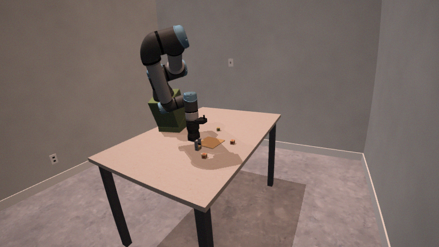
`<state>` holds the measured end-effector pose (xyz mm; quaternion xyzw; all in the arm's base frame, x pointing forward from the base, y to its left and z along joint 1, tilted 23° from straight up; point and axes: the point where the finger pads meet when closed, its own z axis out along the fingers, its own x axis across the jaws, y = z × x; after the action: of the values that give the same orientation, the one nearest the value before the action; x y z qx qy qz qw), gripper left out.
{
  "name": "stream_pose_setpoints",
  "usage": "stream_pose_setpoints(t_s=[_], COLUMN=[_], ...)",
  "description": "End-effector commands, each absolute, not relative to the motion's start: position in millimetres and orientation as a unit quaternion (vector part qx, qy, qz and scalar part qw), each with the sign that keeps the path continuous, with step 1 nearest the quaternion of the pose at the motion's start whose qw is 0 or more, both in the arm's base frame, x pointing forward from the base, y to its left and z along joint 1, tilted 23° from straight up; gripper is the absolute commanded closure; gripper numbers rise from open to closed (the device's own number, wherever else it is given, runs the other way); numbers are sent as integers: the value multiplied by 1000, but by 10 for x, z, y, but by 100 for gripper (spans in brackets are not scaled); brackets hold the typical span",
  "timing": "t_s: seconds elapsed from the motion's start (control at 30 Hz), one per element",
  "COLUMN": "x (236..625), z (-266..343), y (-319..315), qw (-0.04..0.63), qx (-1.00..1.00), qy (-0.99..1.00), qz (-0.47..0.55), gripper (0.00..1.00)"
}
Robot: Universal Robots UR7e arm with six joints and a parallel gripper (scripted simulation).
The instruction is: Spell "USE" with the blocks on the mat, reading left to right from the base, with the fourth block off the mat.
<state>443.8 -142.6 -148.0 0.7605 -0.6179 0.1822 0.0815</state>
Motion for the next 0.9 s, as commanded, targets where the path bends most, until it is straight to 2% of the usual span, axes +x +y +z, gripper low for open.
stream_pose_setpoints(t_s=[0.0, 0.87], x=[4441, 4447], z=[-1475, -1507], y=[-1426, -1438], qw=[81, 81], qx=[760, 760], qy=[-618, -618], qz=[183, 183], gripper=[51, 51])
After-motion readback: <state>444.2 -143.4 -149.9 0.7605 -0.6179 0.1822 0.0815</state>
